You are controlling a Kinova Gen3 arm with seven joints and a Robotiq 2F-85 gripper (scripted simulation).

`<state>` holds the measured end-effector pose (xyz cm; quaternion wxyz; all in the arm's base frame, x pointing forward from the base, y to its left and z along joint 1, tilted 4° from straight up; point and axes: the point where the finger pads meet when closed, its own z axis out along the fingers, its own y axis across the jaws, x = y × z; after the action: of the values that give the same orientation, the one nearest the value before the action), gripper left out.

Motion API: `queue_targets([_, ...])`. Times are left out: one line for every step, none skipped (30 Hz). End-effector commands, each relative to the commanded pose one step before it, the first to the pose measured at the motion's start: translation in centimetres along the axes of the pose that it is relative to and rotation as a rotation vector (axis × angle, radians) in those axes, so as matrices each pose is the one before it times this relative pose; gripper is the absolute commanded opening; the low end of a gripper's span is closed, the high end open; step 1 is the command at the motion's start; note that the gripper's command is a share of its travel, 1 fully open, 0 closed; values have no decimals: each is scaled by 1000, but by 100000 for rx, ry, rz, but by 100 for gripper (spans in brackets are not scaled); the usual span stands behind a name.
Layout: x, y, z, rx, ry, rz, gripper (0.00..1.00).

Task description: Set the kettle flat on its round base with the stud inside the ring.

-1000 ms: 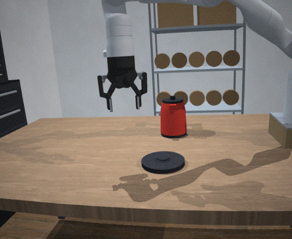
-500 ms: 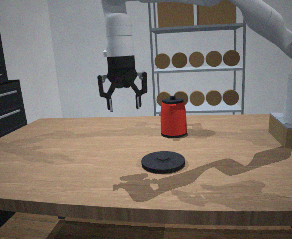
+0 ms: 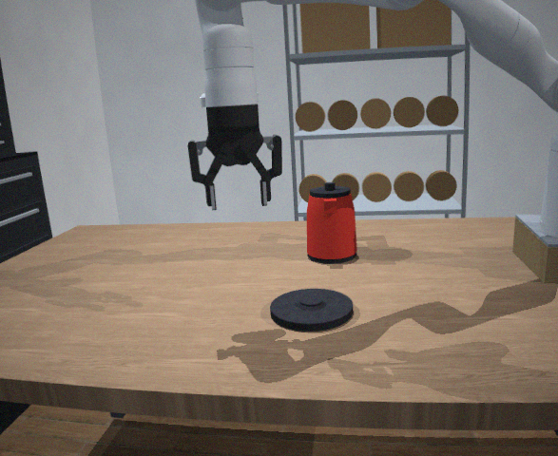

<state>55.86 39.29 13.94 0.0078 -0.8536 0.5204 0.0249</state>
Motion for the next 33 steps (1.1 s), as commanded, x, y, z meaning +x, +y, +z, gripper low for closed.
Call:
queue_targets([341, 4, -380, 443, 81, 1095, 80])
queue_targets([96, 25, -35, 16, 36, 493, 80])
queue_targets([100, 26, -36, 16, 37, 515, 80])
queue_targets([105, 27, -38, 17, 39, 537, 80])
queue_targets([109, 28, -39, 18, 40, 559, 80])
queue_targets([114, 29, -40, 18, 42, 581, 80])
queue_targets([118, 30, -42, 19, 43, 603, 80])
queue_targets([123, 30, -43, 20, 44, 625, 80])
queue_targets([127, 31, -44, 20, 46, 648, 80])
queue_targets([0, 0, 0, 0, 0, 0, 80])
queue_targets([0, 0, 0, 0, 0, 0, 80])
queue_targets([132, 32, -46, 21, 47, 670, 80])
queue_targets([137, 33, -47, 22, 48, 693, 80])
queue_targets([142, 33, -48, 22, 50, 716, 80])
queue_targets([146, 34, -49, 23, 51, 739, 80])
queue_targets([151, 34, -51, 24, 52, 762, 80])
queue_targets([156, 35, -52, 25, 53, 785, 80])
queue_targets([161, 35, -53, 25, 55, 808, 80])
queue_targets([166, 36, -54, 26, 56, 831, 80])
queue_targets([171, 36, -55, 27, 57, 854, 80])
queue_targets([176, 36, -56, 27, 58, 877, 80])
queue_targets([181, 37, -57, 28, 59, 900, 80])
queue_targets([186, 37, -58, 29, 60, 923, 80])
queue_targets([191, 37, -59, 29, 61, 946, 80])
queue_targets([196, 37, -60, 30, 62, 969, 80])
queue_targets([201, 37, -61, 31, 63, 992, 80])
queue_targets([0, 0, 0, 0, 0, 0, 80])
queue_targets([0, 0, 0, 0, 0, 0, 80])
queue_targets([206, 37, -62, 31, 64, 1014, 80])
queue_targets([211, 36, -63, 32, 64, 1037, 80])
queue_targets([216, 36, -63, 32, 65, 1060, 80])
queue_targets([221, 36, -64, 33, 66, 1082, 80])
queue_targets([226, 35, -65, 34, 67, 1105, 80])
